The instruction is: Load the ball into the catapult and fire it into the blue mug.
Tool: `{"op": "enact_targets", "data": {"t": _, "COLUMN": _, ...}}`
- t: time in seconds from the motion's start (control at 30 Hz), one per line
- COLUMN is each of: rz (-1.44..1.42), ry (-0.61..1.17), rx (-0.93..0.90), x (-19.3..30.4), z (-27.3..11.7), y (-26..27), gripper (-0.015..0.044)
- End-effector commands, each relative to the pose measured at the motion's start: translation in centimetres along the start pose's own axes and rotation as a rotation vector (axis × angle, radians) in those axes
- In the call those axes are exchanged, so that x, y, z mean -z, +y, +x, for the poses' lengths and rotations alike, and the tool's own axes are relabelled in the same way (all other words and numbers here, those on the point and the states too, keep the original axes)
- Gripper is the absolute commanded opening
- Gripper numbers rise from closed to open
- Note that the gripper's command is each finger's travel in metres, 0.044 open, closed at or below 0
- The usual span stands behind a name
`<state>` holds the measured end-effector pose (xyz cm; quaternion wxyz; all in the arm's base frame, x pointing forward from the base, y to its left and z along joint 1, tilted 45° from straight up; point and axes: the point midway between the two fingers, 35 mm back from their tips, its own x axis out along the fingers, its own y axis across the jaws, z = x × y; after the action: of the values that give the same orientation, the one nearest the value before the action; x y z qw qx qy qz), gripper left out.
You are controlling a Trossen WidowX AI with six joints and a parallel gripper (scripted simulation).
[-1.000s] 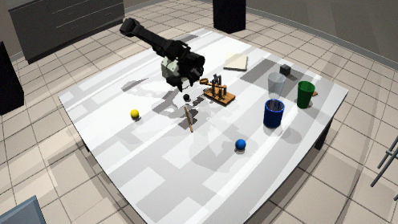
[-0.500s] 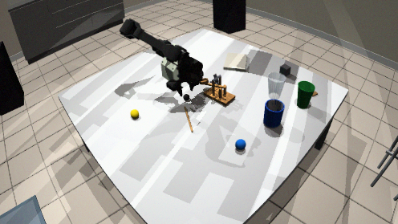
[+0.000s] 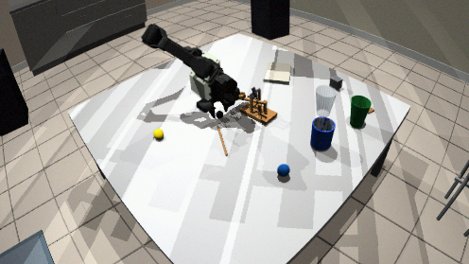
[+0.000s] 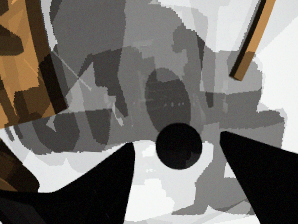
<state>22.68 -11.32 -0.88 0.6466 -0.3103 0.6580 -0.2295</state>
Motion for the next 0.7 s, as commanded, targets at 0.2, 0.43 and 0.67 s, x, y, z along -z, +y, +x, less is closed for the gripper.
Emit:
{"op": "enact_targets", "data": {"t": 0.2, "rz": -0.005, "ry": 0.002, "rx": 0.006, "x": 0.2, "z": 0.6, "y": 0.0, "gripper": 0.0195}}
{"op": "enact_targets", "data": {"t": 0.43, "rz": -0.005, "ry": 0.002, "rx": 0.006, "x": 0.2, "z": 0.6, "y": 0.0, "gripper": 0.0109}}
{"op": "enact_targets", "data": {"t": 0.67, "rz": -0.005, "ry": -0.001, "rx": -0.004, "x": -0.4, "z": -1.0, "y": 0.2, "gripper": 0.0}}
